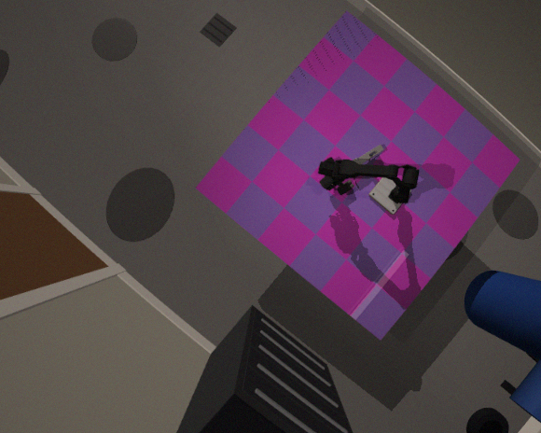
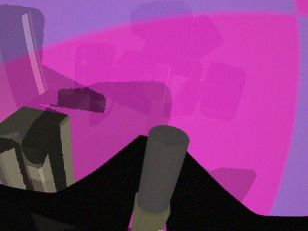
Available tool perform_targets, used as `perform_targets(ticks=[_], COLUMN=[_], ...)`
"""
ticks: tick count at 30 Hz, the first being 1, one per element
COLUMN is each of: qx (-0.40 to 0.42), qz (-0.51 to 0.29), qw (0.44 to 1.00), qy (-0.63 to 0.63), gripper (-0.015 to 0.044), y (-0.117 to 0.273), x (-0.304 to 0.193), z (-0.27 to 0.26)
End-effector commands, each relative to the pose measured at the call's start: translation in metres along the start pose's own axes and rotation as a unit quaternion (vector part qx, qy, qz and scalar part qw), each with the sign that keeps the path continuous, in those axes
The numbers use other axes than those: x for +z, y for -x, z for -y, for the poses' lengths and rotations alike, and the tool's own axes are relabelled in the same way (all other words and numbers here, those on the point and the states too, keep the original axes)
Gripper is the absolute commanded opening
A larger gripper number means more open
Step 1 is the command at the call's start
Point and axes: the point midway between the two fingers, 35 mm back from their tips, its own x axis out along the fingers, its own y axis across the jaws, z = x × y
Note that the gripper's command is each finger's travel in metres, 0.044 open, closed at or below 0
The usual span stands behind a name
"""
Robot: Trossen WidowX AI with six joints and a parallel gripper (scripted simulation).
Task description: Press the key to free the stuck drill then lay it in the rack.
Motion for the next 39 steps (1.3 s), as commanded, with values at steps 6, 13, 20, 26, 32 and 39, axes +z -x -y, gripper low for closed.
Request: perform_targets(ticks=[6, 13, 20, 26, 32, 39], qx=[-0.001, -0.001, -0.001, -0.001, -0.001, -0.001], qz=[0.000, 0.000, 0.000, 0.000, 0.000, 0.000], qw=[1.000, 1.000, 1.000, 1.000, 1.000, 1.000], qy=[-0.003, -0.003, -0.003, -0.003, -0.003, -0.003], gripper=[0.0000, 0.0000, 0.0000, 0.0000, 0.0000, 0.0000], y=[0.007, 0.011, 0.015, 0.019, 0.023, 0.027], x=[0.000, -0.001, -0.002, -0.002, -0.003, -0.003], z=[0.000, 0.000, -0.001, -0.001, -0.001, -0.001])
